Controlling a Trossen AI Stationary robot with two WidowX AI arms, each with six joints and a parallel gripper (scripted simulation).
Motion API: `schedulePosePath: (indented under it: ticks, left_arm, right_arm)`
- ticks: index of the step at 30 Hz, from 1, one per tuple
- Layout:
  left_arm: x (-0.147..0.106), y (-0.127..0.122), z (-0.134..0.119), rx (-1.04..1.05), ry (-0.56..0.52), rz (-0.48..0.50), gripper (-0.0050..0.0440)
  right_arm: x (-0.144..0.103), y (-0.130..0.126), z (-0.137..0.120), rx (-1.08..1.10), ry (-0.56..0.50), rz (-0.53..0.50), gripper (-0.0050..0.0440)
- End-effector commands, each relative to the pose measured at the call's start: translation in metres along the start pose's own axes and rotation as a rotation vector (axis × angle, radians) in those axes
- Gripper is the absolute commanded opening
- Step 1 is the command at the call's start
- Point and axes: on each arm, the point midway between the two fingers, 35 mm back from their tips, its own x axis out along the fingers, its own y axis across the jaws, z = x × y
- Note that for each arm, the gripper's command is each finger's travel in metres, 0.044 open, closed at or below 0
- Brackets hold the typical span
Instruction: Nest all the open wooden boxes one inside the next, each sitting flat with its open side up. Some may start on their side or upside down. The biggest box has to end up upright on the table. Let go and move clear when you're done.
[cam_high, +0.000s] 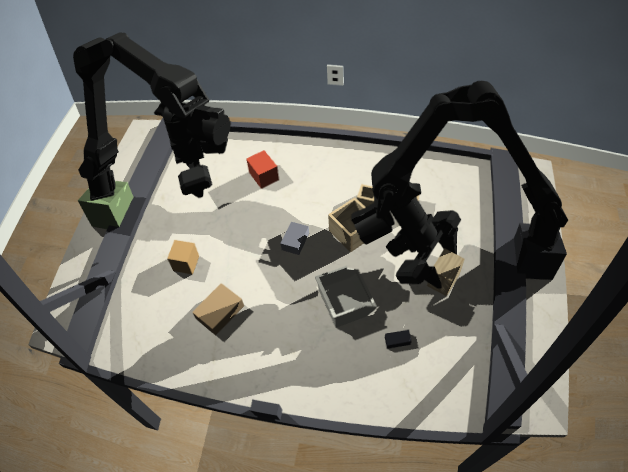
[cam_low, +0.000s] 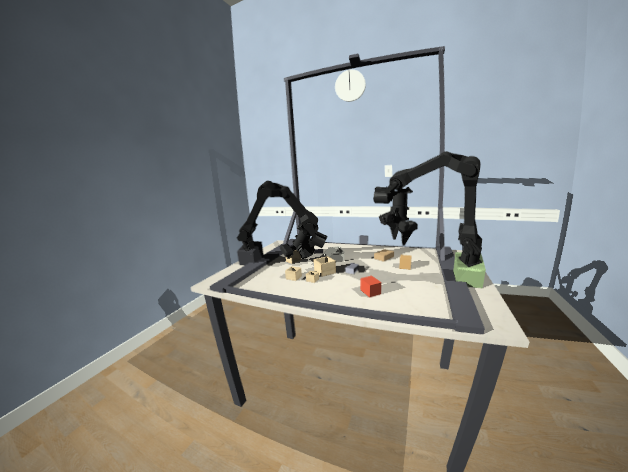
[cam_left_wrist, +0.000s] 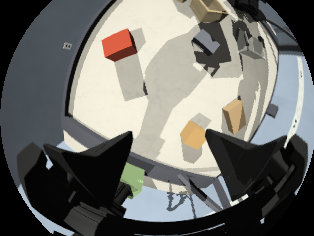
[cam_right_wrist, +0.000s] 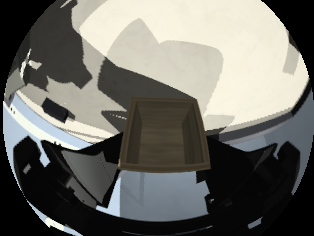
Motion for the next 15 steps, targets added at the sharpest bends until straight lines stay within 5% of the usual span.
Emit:
schedulePosePath:
  ticks: [1, 15]
  left_arm:
    - [-0.0044, -0.001, 0.0029, 0.0, -0.012, -0.009, 0.04]
    - [-0.0044, -0.001, 0.0029, 0.0, -0.012, -0.009, 0.04]
  right_arm:
    - [-0.0051, 0.0014, 0.0009, -0.006, -0.018, 0.011, 0.0325]
    - [-0.0051, 0.0014, 0.0009, -0.006, -0.018, 0.011, 0.0252]
